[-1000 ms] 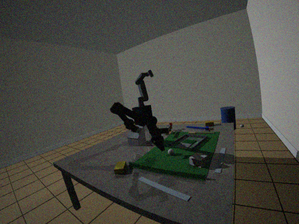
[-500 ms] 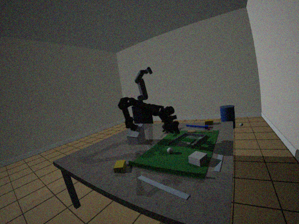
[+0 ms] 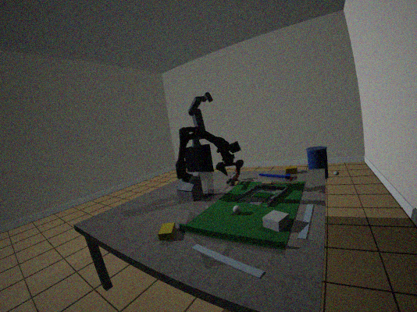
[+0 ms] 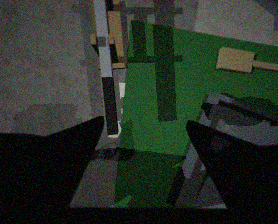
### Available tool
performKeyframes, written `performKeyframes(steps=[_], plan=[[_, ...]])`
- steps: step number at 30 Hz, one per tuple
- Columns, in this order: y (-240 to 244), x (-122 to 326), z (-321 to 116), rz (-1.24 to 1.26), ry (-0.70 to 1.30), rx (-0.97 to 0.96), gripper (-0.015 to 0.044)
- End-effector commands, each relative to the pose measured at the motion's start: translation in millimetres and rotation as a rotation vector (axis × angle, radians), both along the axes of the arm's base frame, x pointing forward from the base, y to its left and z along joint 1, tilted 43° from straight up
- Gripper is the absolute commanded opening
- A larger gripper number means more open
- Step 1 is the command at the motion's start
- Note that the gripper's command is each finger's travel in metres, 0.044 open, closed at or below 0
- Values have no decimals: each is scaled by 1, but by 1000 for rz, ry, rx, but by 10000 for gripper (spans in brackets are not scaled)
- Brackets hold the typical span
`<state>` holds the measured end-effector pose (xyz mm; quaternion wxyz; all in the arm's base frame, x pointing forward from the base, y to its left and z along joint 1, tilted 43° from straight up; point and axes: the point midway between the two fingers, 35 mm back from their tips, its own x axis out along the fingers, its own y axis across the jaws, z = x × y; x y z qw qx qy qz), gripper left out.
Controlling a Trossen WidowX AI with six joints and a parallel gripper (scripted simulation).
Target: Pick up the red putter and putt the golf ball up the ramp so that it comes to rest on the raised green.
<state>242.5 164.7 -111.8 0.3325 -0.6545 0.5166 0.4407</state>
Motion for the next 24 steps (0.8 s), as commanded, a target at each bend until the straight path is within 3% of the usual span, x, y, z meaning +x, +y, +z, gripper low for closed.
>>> performKeyframes(steps=[1, 24], plan=[[-4, -44, -14, 59, 107, -85, 440], [-36, -38, -49, 63, 111, -91, 440]])
